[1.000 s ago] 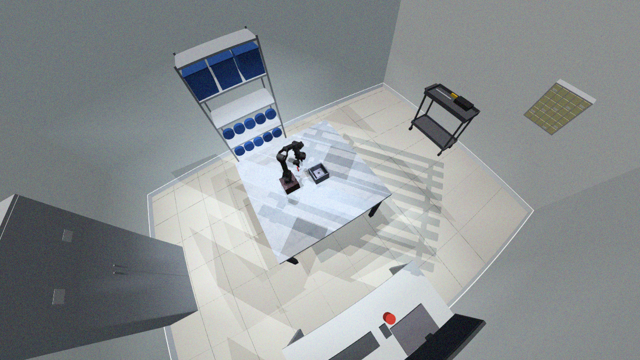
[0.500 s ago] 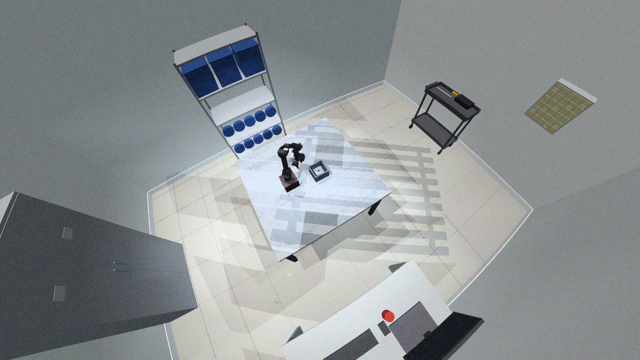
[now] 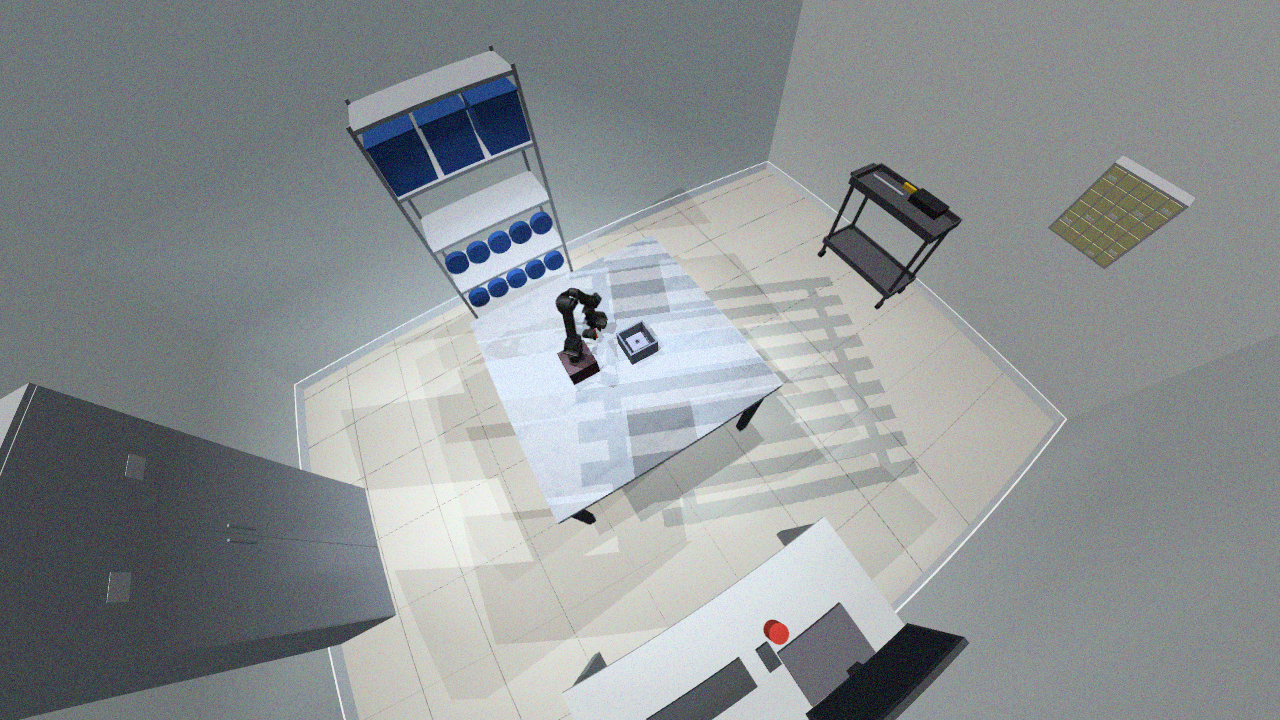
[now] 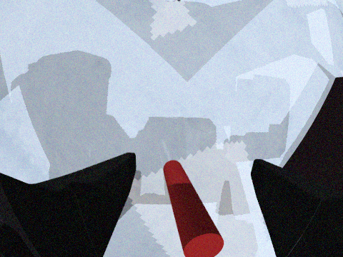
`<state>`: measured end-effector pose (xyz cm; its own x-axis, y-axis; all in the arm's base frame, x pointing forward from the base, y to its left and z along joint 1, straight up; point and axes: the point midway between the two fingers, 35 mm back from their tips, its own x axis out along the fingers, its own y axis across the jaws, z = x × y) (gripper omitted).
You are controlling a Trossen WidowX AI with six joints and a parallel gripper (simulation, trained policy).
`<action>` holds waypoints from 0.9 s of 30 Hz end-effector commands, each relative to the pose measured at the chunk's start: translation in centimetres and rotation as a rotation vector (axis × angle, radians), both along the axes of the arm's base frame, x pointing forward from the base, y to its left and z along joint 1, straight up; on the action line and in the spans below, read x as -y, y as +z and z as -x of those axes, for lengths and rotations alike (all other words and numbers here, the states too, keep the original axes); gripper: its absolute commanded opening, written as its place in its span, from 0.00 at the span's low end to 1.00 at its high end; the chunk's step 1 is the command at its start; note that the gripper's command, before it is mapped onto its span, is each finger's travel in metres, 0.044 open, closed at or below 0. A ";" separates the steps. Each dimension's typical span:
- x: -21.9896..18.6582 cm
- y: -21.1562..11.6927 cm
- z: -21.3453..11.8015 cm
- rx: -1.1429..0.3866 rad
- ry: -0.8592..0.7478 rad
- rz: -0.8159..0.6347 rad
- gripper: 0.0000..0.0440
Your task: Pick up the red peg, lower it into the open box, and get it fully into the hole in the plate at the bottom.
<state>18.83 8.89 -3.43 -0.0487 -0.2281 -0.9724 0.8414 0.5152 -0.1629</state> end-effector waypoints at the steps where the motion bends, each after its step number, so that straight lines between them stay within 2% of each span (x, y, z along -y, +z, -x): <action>1: -0.1 -0.4 0.4 -0.012 -0.012 -0.011 0.58; 10: -0.5 -0.5 0.4 -0.061 0.002 -0.059 0.04; 13: 0.0 0.1 -0.1 -0.030 0.023 -0.038 0.00; 27: 2.1 3.8 -1.7 0.045 0.117 0.039 0.00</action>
